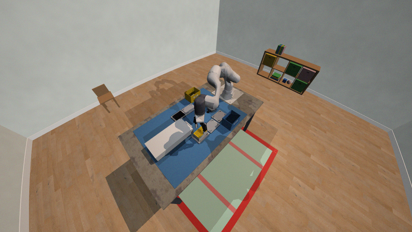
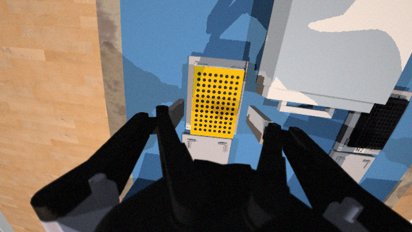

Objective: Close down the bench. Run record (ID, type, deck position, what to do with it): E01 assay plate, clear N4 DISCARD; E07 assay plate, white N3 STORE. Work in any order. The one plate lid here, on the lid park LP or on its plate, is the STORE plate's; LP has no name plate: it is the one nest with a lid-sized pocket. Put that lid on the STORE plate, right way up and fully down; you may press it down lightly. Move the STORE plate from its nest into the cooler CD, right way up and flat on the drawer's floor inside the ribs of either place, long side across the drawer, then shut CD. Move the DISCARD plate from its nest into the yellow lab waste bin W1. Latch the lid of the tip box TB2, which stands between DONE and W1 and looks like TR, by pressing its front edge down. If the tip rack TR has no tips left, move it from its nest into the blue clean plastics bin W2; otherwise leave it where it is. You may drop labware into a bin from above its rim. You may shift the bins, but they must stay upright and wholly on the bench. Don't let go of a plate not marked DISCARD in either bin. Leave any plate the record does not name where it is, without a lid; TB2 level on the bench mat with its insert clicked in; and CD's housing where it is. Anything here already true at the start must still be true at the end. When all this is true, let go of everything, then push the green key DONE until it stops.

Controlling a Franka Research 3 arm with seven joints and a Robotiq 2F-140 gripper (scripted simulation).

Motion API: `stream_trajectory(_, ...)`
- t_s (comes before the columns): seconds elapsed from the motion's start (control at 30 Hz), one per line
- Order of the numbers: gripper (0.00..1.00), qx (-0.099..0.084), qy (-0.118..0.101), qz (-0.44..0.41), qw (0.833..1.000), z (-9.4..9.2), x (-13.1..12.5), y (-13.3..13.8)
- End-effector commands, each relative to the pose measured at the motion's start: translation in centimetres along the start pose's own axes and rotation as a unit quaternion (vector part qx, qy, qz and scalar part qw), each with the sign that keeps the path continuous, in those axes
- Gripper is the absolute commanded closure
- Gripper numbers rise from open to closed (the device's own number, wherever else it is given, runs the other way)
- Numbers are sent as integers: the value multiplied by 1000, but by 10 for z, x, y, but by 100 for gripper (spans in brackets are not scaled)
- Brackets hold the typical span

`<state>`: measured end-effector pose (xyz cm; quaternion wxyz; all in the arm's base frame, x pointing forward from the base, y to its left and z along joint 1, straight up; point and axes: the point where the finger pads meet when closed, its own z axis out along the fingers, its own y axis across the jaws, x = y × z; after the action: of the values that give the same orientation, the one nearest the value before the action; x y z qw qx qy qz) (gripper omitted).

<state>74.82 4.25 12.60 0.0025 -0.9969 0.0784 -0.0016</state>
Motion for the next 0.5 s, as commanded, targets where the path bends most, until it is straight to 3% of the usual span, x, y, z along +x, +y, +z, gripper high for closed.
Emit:
stream_trajectory(0.0,34,0,2,2,1000,7,1,0)
stream_trajectory(0.47,34,0,2,2,1000,23,1,0)
